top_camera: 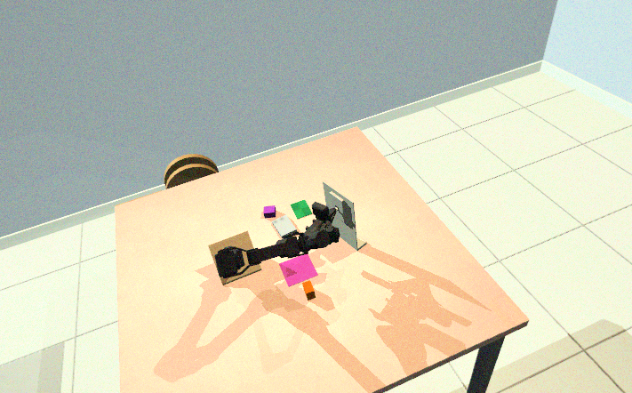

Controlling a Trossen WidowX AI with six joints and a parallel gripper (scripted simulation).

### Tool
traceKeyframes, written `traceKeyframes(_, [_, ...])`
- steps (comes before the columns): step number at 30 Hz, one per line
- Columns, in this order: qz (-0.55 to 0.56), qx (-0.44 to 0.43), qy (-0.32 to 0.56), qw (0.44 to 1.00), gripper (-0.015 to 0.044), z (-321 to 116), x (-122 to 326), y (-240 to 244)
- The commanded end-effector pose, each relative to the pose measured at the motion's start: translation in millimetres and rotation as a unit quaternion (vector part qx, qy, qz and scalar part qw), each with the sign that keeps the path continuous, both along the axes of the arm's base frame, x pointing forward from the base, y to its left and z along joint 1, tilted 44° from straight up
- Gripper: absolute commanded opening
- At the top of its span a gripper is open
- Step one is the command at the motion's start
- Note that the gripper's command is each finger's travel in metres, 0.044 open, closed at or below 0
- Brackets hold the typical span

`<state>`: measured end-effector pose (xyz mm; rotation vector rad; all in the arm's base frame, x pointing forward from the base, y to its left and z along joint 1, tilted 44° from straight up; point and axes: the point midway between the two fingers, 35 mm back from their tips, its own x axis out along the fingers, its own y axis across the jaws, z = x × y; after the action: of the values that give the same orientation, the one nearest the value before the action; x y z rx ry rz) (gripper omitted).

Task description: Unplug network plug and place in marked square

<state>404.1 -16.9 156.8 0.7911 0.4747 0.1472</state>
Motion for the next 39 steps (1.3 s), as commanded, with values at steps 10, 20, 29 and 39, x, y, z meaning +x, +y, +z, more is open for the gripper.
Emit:
traceKeyframes(10, [-0.001, 0.001, 0.001, 1.000, 0.0000, 1, -8, -2])
traceKeyframes(20, [-0.001, 0.001, 0.002, 1.000, 0.0000, 2, -14, -2])
traceKeyframes(29, [-0.001, 0.001, 0.002, 1.000, 0.0000, 4, -18, -4])
traceKeyframes(39, [-0.001, 0.001, 0.002, 1.000, 0.0000, 6, -24, -5])
